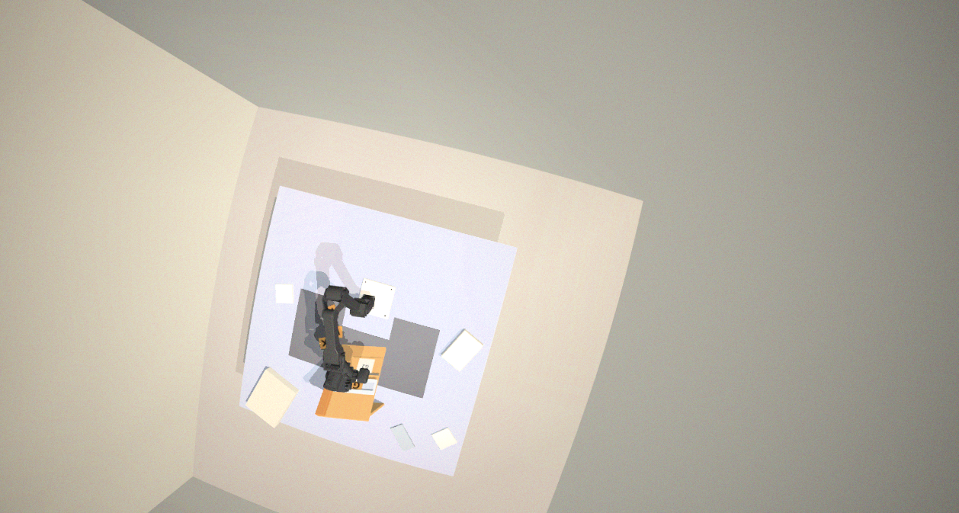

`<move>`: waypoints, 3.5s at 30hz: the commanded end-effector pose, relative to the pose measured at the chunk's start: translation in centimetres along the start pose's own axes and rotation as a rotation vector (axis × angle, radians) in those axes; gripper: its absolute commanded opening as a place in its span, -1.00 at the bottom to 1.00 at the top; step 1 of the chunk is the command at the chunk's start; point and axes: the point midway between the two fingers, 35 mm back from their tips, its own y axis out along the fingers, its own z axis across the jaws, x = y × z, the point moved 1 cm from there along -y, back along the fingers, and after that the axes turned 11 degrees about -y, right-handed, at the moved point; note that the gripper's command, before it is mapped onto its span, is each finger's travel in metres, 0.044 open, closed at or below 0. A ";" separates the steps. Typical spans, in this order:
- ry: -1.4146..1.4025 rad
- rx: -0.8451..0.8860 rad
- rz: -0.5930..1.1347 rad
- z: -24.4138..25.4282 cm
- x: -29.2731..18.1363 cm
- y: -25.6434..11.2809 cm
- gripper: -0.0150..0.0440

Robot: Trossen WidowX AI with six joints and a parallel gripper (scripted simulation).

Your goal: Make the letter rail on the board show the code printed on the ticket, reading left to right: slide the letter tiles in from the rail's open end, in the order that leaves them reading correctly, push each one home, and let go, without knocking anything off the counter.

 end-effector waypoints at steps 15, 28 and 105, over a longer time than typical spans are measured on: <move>0.014 0.095 0.389 1.5 2.7 1.3 -0.49; 0.001 0.135 0.671 2.9 3.7 1.9 -0.49; 0.001 0.134 0.669 2.4 3.6 4.7 -0.49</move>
